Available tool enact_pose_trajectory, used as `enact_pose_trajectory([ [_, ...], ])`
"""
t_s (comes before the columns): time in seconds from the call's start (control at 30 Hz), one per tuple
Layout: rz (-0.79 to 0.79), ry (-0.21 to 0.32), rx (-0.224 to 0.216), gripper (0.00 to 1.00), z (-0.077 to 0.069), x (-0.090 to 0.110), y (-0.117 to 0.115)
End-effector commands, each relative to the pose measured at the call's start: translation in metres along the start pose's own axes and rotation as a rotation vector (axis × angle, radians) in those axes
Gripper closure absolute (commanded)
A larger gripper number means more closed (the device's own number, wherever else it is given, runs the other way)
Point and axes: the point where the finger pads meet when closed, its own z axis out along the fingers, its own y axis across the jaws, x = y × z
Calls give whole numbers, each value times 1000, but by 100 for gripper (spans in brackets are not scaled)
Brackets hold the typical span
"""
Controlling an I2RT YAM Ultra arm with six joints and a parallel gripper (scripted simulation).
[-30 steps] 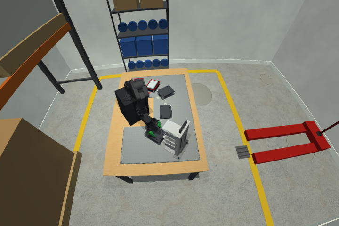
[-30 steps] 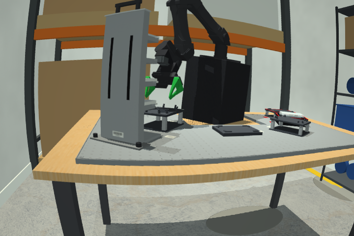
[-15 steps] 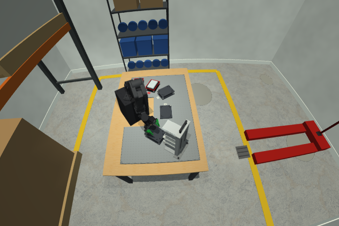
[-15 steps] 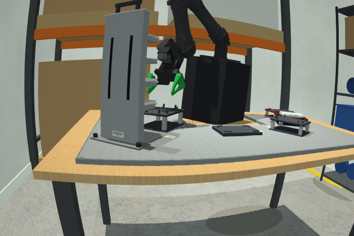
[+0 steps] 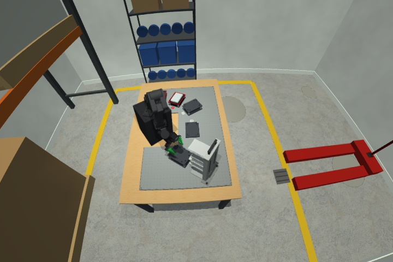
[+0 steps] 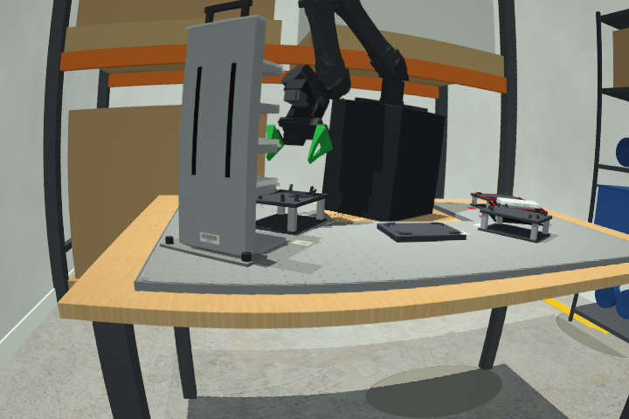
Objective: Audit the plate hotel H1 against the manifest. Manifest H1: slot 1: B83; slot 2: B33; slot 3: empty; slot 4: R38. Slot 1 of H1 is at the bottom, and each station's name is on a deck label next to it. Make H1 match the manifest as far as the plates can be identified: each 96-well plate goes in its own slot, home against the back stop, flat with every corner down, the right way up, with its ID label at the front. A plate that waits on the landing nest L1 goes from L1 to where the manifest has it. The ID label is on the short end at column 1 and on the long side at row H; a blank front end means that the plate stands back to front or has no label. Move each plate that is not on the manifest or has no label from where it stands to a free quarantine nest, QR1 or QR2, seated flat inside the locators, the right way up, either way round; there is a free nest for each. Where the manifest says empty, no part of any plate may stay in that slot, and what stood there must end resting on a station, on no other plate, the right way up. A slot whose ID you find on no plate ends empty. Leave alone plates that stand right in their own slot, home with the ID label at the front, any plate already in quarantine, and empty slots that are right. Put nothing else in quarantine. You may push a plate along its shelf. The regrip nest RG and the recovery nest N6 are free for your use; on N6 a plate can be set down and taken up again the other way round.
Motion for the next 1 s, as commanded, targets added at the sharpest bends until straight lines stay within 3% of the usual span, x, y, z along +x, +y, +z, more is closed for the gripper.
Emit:
enact_pose_trajectory([
  [0.0, -11, -28, 3, 0, -11, -7, -2],
  [0.4, -9, -23, 1, 0, -27, -1, -1],
  [0.43, -18, -33, 2, 0, -15, -1, -6],
  [0.5, -21, -32, -6, 0, -9, 3, -2],
  [0.97, -16, -29, -4, 0, 20, 32, -1],
])
